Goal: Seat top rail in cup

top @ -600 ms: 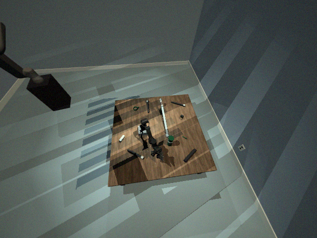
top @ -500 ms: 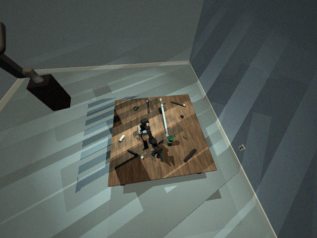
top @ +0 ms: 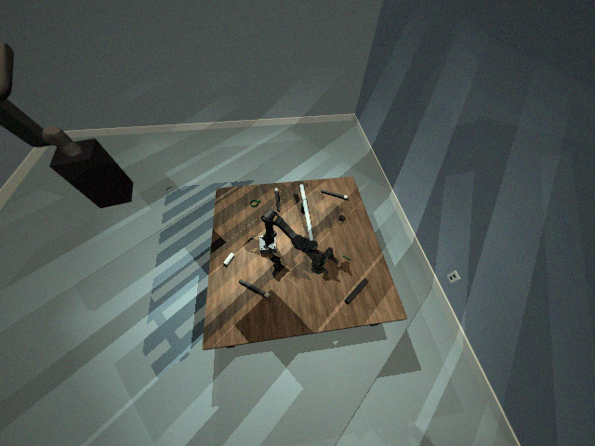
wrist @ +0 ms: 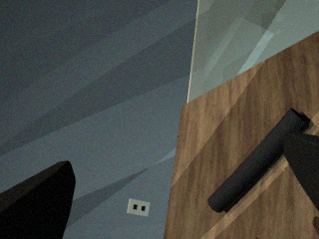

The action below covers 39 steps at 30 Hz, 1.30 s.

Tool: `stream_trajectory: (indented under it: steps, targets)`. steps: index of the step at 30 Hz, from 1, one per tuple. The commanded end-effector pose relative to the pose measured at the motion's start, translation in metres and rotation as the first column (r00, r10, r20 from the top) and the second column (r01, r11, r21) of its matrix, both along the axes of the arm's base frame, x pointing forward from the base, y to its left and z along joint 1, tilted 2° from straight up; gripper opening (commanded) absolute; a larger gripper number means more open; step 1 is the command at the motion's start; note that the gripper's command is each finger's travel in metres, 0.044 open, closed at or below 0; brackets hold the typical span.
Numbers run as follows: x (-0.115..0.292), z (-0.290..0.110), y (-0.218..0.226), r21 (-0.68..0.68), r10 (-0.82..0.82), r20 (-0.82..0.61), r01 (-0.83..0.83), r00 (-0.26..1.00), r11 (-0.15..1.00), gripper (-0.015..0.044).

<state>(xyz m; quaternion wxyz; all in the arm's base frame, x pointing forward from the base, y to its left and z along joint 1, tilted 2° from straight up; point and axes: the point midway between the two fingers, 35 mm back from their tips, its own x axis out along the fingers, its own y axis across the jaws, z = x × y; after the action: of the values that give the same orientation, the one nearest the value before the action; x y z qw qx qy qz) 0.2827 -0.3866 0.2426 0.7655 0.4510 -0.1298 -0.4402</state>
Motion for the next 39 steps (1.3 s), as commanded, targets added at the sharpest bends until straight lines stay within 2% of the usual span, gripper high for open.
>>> stream_trajectory:
  steps: [1,6,11,16,19,21,27,30,33,39]
  targets:
    - [0.029,0.0,0.043,0.005,0.128,-0.168,-0.129,0.978,0.992,0.044]
    - [0.057,-0.011,0.113,0.039,0.33,-0.406,-0.345,0.852,0.938,0.044]
    - [0.065,-0.021,0.184,0.1,0.495,-0.604,-0.558,0.624,0.824,0.044]
    - [0.053,-0.032,0.268,0.226,0.595,-0.758,-0.748,0.267,0.624,0.044]
    - [0.033,-0.037,0.315,0.322,0.587,-0.81,-0.823,0.016,0.467,0.044]
    - [0.021,-0.038,0.334,0.367,0.564,-0.821,-0.843,-0.094,0.394,0.044]
    - [0.019,-0.038,0.336,0.373,0.56,-0.821,-0.845,-0.108,0.384,0.044]
    - [0.018,-0.04,0.33,0.377,0.526,-0.836,-0.86,-0.157,0.343,0.044]
    - [0.016,-0.043,0.314,0.39,0.434,-0.862,-0.889,-0.261,0.241,0.044]
    - [0.007,-0.049,0.275,0.442,0.148,-0.884,-0.896,-0.443,-0.043,0.044]
